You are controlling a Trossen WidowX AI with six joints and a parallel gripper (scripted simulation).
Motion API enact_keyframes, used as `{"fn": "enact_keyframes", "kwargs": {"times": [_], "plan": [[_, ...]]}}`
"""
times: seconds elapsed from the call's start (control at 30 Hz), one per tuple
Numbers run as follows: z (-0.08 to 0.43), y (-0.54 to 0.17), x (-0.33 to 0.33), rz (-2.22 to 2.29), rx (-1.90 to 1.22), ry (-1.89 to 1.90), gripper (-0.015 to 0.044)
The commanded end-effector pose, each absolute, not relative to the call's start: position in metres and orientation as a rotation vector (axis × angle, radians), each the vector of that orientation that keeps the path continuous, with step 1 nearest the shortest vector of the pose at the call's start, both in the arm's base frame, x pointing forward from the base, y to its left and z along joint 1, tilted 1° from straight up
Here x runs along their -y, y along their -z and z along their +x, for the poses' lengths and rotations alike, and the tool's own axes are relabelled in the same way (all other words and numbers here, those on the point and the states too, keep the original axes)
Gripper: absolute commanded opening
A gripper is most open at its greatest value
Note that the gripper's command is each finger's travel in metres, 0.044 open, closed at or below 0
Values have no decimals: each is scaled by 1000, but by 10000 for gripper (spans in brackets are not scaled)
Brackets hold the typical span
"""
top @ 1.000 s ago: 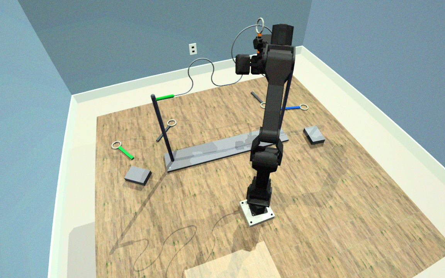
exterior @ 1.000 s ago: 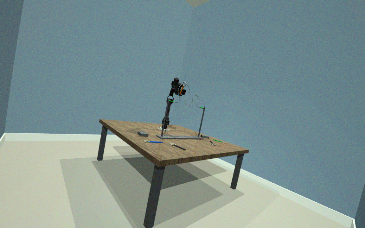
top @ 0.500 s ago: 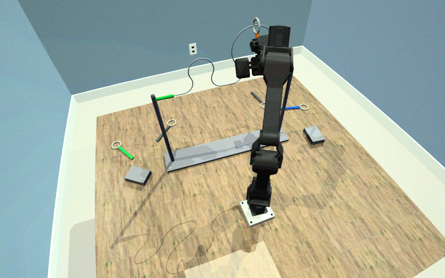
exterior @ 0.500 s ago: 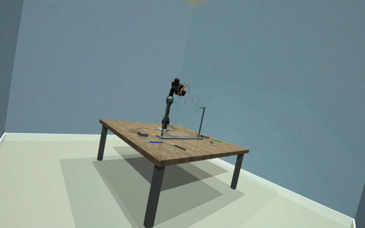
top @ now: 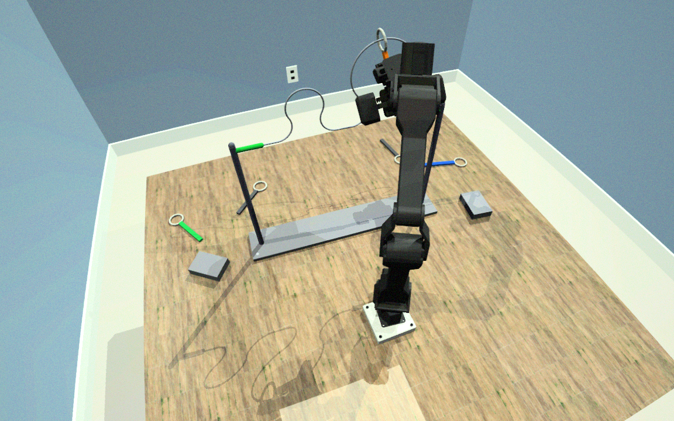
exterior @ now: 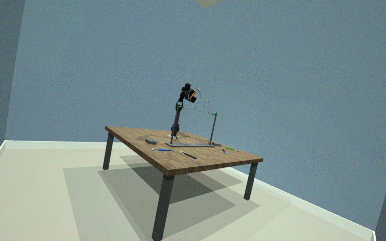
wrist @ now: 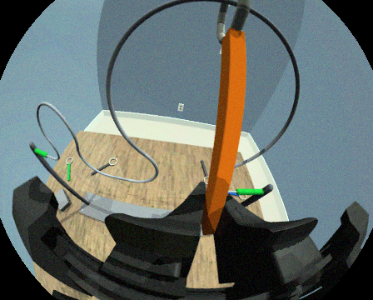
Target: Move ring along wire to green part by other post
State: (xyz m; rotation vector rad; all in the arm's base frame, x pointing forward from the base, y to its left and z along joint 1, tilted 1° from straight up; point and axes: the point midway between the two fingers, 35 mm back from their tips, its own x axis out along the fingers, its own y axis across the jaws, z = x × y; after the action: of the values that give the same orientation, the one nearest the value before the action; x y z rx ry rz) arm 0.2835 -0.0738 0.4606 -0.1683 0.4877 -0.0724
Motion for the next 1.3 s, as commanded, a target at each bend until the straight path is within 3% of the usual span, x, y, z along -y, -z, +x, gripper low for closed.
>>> {"fn": "enact_keyframes", "kwargs": {"times": [0.0,1.27], "plan": [[280,-464,74,-225,-469,88,-150],[281,-469,87,-682,-399,214,-150]]}}
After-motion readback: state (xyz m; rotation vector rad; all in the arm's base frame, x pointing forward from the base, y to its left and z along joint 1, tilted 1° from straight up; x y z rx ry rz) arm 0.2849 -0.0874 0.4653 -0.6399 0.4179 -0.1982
